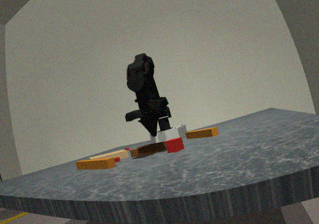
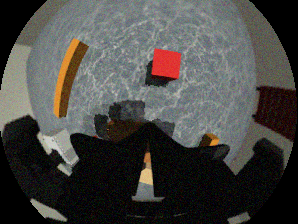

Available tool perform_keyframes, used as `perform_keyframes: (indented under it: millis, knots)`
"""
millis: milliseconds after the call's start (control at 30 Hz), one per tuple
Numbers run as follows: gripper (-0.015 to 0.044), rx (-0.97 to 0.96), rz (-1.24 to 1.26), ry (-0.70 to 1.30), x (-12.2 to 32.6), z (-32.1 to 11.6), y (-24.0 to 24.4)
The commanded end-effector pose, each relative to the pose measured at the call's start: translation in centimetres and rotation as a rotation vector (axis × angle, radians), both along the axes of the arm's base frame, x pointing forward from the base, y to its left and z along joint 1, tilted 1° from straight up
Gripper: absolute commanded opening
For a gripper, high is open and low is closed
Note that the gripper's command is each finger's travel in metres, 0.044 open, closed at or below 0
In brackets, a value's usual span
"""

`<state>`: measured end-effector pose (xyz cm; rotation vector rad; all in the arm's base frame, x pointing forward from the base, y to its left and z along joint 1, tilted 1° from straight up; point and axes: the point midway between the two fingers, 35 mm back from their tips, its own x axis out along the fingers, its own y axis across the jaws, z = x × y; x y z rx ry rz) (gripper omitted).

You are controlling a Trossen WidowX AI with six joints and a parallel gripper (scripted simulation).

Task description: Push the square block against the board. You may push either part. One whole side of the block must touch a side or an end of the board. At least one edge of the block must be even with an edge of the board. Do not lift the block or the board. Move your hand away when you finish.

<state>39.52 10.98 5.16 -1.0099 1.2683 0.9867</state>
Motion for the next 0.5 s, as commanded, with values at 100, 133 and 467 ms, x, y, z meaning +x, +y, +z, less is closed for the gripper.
perform_keyframes:
  millis: [100,133,467]
  knots:
    - [0.0,-0.008,0.048,0.002,0.3,-1.3,0.3]
    - [0.0,-0.008,0.048,0.002,0.4,-2.9,0.3]
    - [0.0,-0.009,0.048,0.002,0.4,-5.6,0.2]
